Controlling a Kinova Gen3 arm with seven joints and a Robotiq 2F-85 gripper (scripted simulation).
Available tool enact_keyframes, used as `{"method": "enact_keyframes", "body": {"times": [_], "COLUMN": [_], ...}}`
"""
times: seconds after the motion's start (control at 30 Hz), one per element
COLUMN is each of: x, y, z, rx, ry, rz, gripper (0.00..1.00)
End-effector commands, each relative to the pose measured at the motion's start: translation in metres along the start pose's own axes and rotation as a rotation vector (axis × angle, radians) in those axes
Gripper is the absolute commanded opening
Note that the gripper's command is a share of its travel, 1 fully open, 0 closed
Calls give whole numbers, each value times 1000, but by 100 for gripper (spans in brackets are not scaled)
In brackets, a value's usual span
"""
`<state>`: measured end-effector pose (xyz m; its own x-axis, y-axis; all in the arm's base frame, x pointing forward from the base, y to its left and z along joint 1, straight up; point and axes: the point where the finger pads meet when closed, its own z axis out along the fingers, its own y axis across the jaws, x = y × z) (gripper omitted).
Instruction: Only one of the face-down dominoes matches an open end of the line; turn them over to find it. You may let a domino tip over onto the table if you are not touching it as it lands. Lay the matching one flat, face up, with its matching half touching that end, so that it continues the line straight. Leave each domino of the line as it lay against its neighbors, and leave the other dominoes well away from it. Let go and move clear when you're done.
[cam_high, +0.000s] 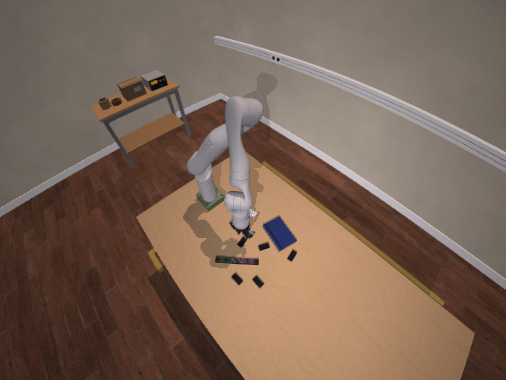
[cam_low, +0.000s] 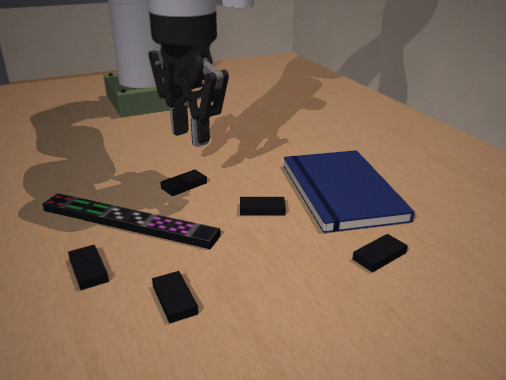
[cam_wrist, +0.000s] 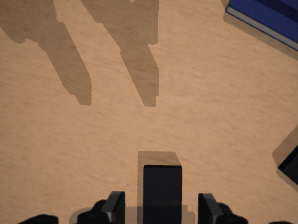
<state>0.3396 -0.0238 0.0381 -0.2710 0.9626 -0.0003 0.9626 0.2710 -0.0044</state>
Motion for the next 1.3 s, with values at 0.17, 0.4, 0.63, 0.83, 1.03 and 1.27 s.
{"method": "enact_keyframes", "body": {"times": [0.17,0.4,0.63,0.83,1.03,1.27], "x": [0,1,1,1,1,1], "y": [1,1,1,1,1,1], "z": [17,28,38,41,43,43], "rx": [-3,-3,-3,-3,-3,-3], "ry": [0,0,0,0,0,0], "rz": [-1,-1,-1,-1,-1,-1], "gripper": [49,49,49,49,49,49]}}
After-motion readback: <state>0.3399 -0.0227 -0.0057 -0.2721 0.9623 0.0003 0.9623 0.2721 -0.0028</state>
